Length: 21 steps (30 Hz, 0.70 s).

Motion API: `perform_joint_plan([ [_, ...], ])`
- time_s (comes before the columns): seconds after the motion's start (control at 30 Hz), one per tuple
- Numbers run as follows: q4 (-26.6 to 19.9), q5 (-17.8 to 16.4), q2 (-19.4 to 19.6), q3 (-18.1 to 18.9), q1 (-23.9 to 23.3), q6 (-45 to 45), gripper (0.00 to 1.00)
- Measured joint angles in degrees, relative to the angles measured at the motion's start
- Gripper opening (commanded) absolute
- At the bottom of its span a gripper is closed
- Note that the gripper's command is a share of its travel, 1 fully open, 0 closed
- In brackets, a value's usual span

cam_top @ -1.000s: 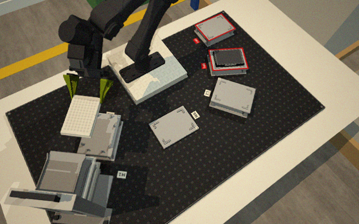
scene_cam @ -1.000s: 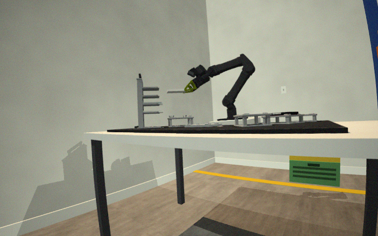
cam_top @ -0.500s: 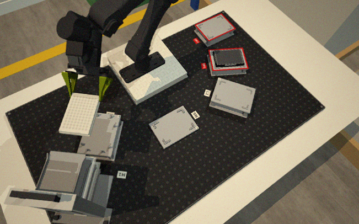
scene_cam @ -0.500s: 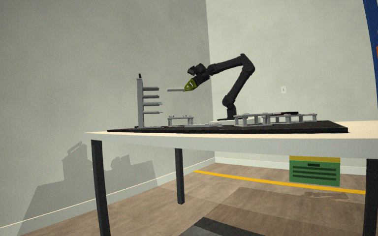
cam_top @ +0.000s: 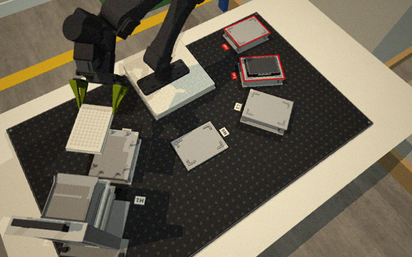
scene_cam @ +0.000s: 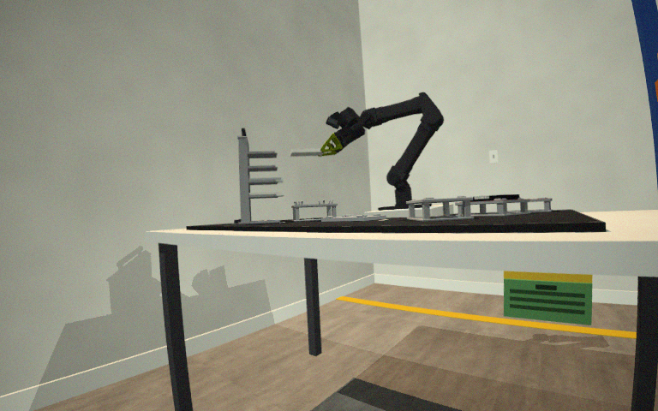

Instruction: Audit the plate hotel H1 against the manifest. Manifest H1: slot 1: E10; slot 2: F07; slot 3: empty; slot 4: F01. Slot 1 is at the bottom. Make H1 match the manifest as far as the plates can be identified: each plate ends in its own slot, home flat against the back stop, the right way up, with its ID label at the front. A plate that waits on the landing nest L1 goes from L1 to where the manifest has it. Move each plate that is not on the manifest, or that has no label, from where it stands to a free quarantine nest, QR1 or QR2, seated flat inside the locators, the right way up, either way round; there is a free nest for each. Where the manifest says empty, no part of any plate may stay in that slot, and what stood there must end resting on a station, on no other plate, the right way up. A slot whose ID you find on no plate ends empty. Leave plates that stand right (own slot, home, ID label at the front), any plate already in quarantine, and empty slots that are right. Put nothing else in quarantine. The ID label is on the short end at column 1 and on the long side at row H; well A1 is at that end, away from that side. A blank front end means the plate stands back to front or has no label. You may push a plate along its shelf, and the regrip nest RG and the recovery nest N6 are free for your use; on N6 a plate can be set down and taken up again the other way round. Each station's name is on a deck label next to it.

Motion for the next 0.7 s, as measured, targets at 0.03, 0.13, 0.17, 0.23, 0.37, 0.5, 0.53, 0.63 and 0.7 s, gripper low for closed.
perform_joint_plan([
  [0.03, -0.2, 0.0, 0.0, 0.3, 0.0, 0.0, 0.86],
  [0.13, -0.8, -0.1, 0.2, 1.0, -0.2, -0.1, 0.86],
  [0.17, -1.0, -0.1, 0.2, 1.2, -0.2, -0.1, 0.86],
  [0.23, -1.2, -0.1, 0.2, 1.6, -0.2, -0.1, 0.86],
  [0.37, -1.9, -0.2, 0.3, 2.1, -0.2, -0.1, 0.86],
  [0.5, -2.7, -0.2, 0.5, 3.1, -0.2, -0.2, 0.86],
  [0.53, -2.8, -0.2, 0.5, 3.3, -0.2, -0.2, 0.86],
  [0.63, -3.0, -0.3, 0.5, 3.5, -0.2, -0.2, 0.86],
  [0.7, -3.0, -0.3, 0.5, 3.5, -0.2, -0.2, 0.86],
])
